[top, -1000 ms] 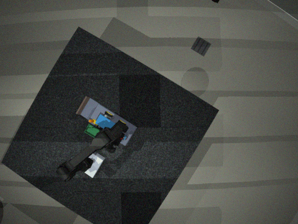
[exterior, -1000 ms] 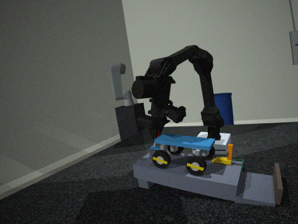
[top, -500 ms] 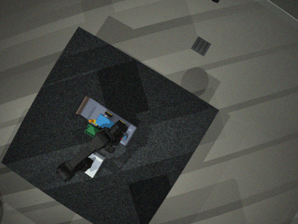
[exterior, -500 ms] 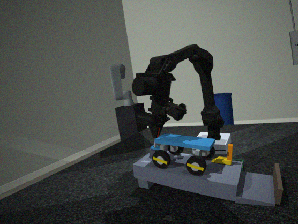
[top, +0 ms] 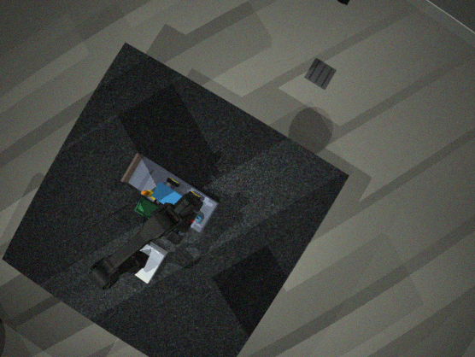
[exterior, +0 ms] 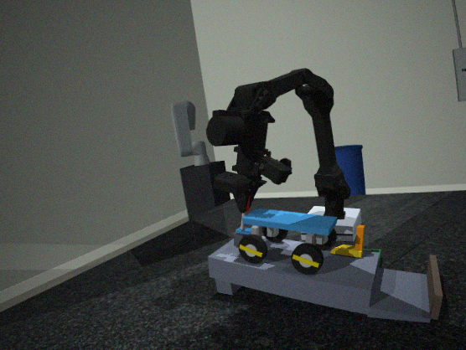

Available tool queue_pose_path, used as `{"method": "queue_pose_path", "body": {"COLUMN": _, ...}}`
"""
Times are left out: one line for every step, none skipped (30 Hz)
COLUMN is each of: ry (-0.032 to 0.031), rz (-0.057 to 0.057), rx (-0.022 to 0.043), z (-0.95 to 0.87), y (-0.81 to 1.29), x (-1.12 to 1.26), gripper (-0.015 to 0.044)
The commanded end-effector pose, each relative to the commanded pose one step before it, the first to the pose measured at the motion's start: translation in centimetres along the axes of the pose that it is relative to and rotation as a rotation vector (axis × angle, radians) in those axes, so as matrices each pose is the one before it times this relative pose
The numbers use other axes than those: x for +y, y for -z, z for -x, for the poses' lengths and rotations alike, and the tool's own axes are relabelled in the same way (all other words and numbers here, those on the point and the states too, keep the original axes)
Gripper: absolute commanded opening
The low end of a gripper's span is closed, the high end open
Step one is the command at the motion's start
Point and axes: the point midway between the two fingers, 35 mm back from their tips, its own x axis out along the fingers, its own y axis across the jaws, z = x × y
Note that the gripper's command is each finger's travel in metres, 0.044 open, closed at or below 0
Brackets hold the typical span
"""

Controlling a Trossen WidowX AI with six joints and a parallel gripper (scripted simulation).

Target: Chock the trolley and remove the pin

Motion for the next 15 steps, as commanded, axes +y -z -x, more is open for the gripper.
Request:
{"method": "queue_pose_path", "body": {"ry": 0.00528, "rz": -0.0073, "rx": 0.00876, "z": 0.463, "y": 0.250, "x": -0.122, "gripper": 0.0000}}
{"method": "queue_pose_path", "body": {"ry": 0.00000, "rz": 0.0000, "rx": 0.00000, "z": 0.041, "y": 0.010, "x": 0.000, "gripper": 0.0000}}
{"method": "queue_pose_path", "body": {"ry": 0.00000, "rz": 0.0000, "rx": 0.00000, "z": 0.040, "y": 0.010, "x": 0.000, "gripper": 0.0000}}
{"method": "queue_pose_path", "body": {"ry": 0.00000, "rz": 0.0000, "rx": 0.00000, "z": 0.039, "y": 0.011, "x": -0.002, "gripper": 0.0000}}
{"method": "queue_pose_path", "body": {"ry": 0.00000, "rz": 0.0000, "rx": 0.00000, "z": 0.040, "y": 0.013, "x": -0.005, "gripper": 0.0000}}
{"method": "queue_pose_path", "body": {"ry": 0.00000, "rz": 0.0000, "rx": 0.00000, "z": 0.041, "y": 0.015, "x": -0.007, "gripper": 0.0000}}
{"method": "queue_pose_path", "body": {"ry": 0.00001, "rz": 0.0000, "rx": 0.00001, "z": 0.042, "y": 0.018, "x": -0.009, "gripper": 0.0000}}
{"method": "queue_pose_path", "body": {"ry": 0.00001, "rz": 0.0000, "rx": 0.00001, "z": 0.043, "y": 0.020, "x": -0.011, "gripper": 0.0000}}
{"method": "queue_pose_path", "body": {"ry": 0.00001, "rz": 0.0000, "rx": 0.00001, "z": 0.044, "y": 0.021, "x": -0.010, "gripper": 0.0000}}
{"method": "queue_pose_path", "body": {"ry": 0.00000, "rz": 0.0000, "rx": 0.00001, "z": 0.044, "y": 0.021, "x": -0.009, "gripper": 0.0000}}
{"method": "queue_pose_path", "body": {"ry": 0.00001, "rz": 0.0000, "rx": 0.00001, "z": 0.045, "y": 0.022, "x": -0.010, "gripper": 0.0000}}
{"method": "queue_pose_path", "body": {"ry": 0.00001, "rz": 0.0000, "rx": 0.00001, "z": 0.045, "y": 0.024, "x": -0.011, "gripper": 0.0000}}
{"method": "queue_pose_path", "body": {"ry": 0.00001, "rz": 0.0000, "rx": 0.00001, "z": 0.044, "y": 0.025, "x": -0.013, "gripper": 0.0000}}
{"method": "queue_pose_path", "body": {"ry": 0.00001, "rz": 0.0000, "rx": 0.00001, "z": 0.043, "y": 0.026, "x": -0.014, "gripper": 0.0000}}
{"method": "queue_pose_path", "body": {"ry": 0.00001, "rz": 0.0000, "rx": 0.00001, "z": 0.042, "y": 0.027, "x": -0.014, "gripper": 0.0000}}
